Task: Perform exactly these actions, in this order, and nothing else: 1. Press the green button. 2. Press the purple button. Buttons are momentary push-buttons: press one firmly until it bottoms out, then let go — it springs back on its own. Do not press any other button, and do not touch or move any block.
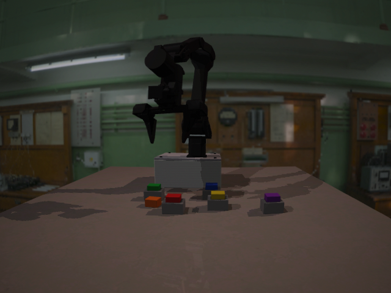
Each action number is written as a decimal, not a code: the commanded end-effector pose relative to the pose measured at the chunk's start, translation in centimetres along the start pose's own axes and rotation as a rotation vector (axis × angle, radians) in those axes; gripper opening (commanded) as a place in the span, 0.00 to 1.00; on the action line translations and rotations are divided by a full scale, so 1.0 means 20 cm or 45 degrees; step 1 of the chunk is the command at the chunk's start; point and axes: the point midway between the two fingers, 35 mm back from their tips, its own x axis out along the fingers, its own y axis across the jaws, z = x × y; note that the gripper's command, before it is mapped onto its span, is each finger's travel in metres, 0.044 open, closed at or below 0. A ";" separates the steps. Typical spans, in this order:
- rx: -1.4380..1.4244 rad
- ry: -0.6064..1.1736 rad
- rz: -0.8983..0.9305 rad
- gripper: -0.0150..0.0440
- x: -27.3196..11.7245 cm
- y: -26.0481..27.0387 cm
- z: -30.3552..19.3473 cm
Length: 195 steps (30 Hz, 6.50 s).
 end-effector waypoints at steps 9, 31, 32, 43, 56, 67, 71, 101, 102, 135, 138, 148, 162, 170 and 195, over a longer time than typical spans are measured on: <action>-0.293 0.323 -0.001 0.93 0.10 -0.27 -0.13; -0.293 0.323 0.000 0.29 0.40 -0.28 -0.21; -0.293 0.323 0.000 0.29 0.40 -0.28 -0.21; -0.293 0.323 0.000 0.29 0.41 -0.28 -0.21; -0.293 0.323 0.000 0.29 0.51 -0.28 -0.24; -0.293 0.323 0.000 0.29 0.55 -0.28 -0.25; -0.293 0.323 0.000 0.29 0.55 -0.28 -0.25; -0.293 0.322 0.000 0.29 0.15 -0.27 -0.14; -0.293 0.323 0.000 0.29 0.11 -0.27 -0.13; -0.290 0.315 0.030 0.29 0.16 1.26 0.07; -0.290 0.316 0.031 0.29 0.16 1.30 0.05; -0.289 0.316 0.031 0.29 0.46 1.30 -0.03; -0.289 0.316 0.031 0.29 0.53 1.30 -0.04; -0.289 0.317 0.031 0.29 0.59 1.30 -0.06; -0.289 0.317 0.031 0.29 0.62 1.30 -0.07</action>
